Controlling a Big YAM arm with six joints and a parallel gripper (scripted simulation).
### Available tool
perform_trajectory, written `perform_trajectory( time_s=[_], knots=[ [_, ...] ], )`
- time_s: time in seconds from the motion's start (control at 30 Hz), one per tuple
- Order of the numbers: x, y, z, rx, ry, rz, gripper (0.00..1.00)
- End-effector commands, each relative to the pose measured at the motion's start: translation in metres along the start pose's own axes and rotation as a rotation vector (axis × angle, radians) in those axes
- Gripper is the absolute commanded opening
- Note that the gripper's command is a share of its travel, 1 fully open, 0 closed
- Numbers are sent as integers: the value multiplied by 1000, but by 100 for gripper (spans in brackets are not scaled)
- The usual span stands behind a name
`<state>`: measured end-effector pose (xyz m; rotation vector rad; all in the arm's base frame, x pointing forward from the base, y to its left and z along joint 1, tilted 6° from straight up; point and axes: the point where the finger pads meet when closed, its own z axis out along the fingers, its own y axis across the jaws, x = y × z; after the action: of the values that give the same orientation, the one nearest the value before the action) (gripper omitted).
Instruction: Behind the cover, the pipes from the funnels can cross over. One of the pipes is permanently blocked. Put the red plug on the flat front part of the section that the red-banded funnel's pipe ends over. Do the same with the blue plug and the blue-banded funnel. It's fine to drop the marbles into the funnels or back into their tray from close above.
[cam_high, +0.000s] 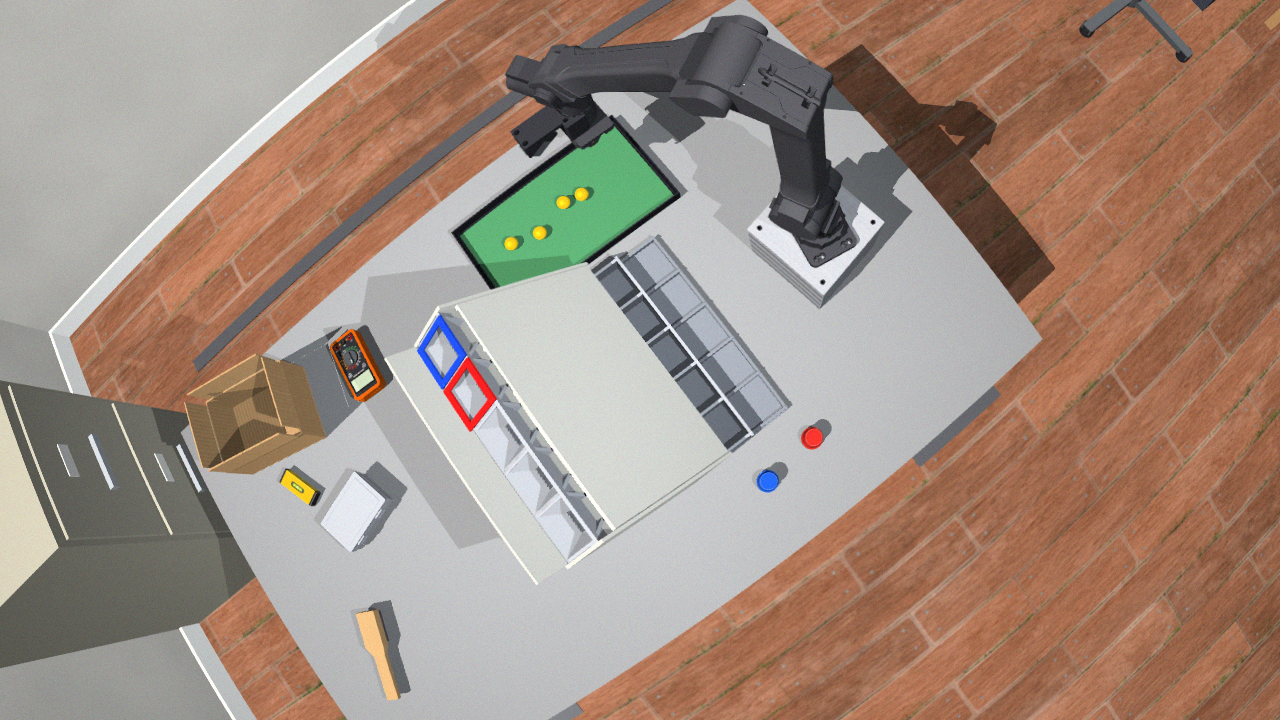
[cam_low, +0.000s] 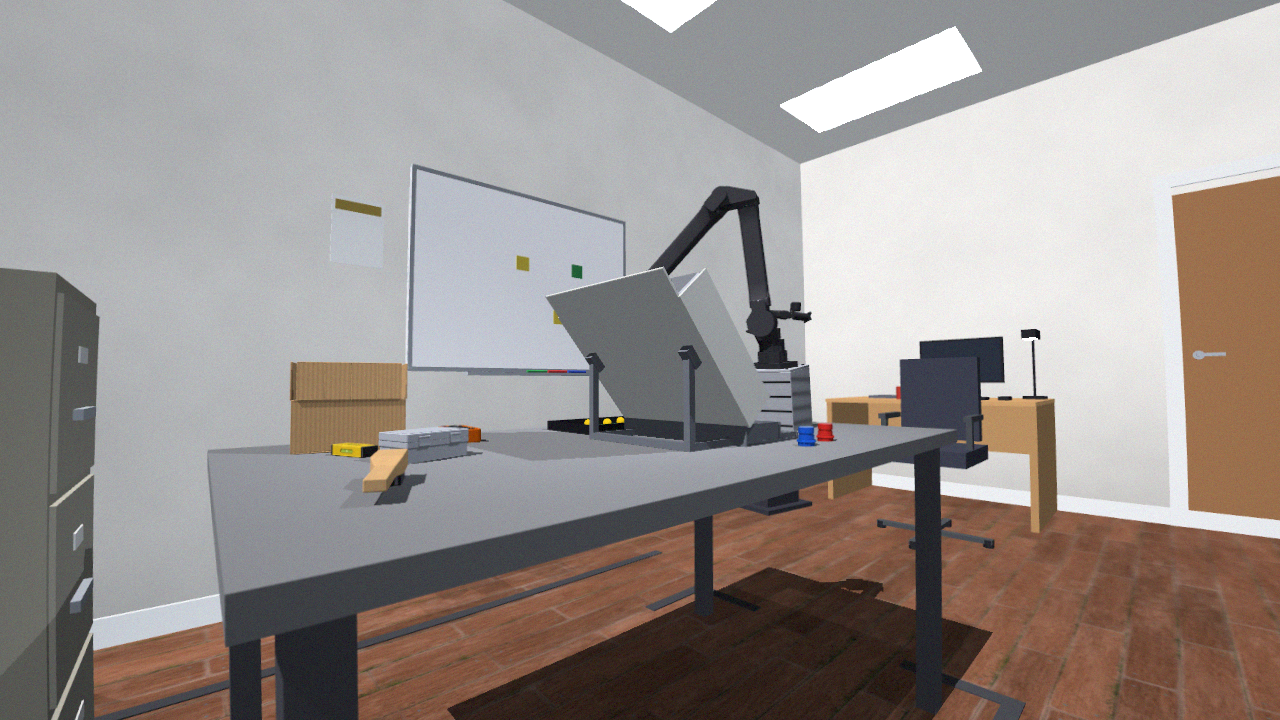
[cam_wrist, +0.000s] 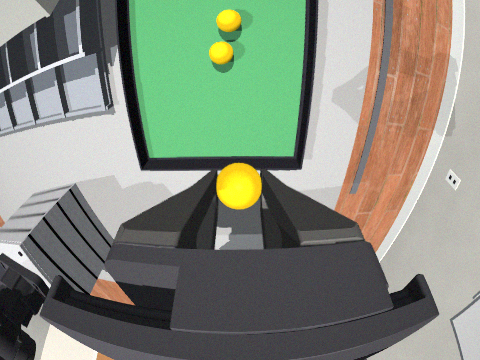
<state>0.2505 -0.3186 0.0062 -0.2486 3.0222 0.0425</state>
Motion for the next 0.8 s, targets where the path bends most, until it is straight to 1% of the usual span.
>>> perform_trajectory(
  time_s=[0.0,0.67,0.77],
  knots=[
    [3,-4,-1,12,-10,-2,0],
    [6,3,2,12,-8,-3,0],
    [-16,3,-6,10,-7,-2,0]
  ],
)
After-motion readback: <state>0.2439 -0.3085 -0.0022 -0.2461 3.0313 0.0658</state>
